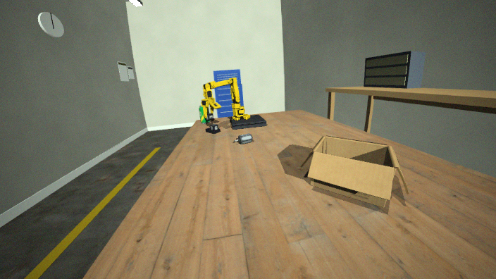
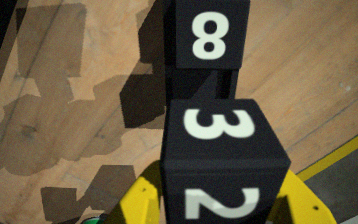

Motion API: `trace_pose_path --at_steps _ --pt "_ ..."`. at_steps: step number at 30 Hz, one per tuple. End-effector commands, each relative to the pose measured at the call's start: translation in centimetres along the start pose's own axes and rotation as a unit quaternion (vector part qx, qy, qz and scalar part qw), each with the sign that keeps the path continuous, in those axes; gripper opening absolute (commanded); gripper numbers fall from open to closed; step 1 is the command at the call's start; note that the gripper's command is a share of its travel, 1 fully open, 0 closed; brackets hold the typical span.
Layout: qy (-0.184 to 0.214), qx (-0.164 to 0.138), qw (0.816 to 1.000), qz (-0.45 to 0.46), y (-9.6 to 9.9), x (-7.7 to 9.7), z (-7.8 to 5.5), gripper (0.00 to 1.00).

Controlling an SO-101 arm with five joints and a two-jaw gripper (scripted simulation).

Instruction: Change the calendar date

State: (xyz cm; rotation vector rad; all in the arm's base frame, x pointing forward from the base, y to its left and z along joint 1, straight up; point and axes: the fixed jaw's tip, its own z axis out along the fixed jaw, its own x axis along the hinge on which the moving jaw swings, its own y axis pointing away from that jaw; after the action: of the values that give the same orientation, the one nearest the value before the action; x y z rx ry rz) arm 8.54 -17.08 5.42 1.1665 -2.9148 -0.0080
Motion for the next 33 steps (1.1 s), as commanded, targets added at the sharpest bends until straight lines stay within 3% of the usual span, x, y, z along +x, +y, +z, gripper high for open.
trace_pose_path --at_steps 1,11,19,21,27,33 --pt "0.002 0.011 1.0 -0.001 -0.3 -0.2 -0.5 0.0" --pt "0.002 0.012 1.0 -0.014 -0.4 -0.6 -0.5 0.0" --pt "0.002 0.012 0.996 -0.09 -1.2 -3.5 -0.5 0.0" --pt "0.002 0.012 0.996 -0.09 -1.2 -3.5 -0.5 0.0" --pt "0.001 0.012 0.983 -0.185 -1.5 -7.3 -0.5 0.0" --pt "0.001 0.012 0.958 -0.285 -1.0 -11.4 -0.5 0.0"
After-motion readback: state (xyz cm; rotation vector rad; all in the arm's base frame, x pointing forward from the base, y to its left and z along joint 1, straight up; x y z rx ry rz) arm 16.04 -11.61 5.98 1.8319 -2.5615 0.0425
